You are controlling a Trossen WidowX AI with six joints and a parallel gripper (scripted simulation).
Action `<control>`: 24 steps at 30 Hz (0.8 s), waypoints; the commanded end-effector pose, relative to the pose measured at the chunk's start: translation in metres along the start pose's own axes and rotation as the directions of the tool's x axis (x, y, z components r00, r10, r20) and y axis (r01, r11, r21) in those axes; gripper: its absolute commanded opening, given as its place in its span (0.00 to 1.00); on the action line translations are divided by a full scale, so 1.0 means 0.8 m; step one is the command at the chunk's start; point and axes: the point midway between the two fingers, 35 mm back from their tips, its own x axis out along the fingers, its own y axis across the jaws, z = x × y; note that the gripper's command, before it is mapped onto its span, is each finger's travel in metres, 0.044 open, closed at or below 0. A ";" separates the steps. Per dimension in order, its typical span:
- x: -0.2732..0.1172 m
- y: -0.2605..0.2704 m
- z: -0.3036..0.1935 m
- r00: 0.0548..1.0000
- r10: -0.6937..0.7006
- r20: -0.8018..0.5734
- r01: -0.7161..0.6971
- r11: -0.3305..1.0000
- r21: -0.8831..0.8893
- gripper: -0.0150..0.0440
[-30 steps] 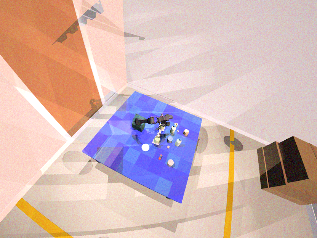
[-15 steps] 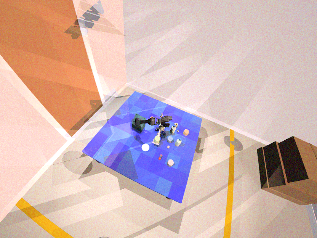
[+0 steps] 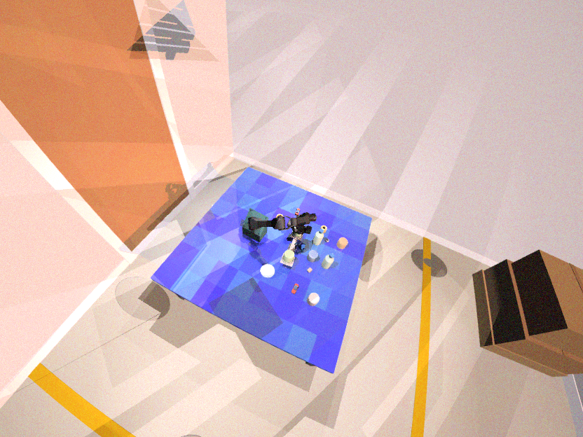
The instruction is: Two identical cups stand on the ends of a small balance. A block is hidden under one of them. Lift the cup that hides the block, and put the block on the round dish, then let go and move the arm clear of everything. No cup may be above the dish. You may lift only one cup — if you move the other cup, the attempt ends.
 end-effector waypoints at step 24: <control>-0.036 0.006 -0.003 1.000 0.002 -0.002 -0.003 1.000 -0.006 0.25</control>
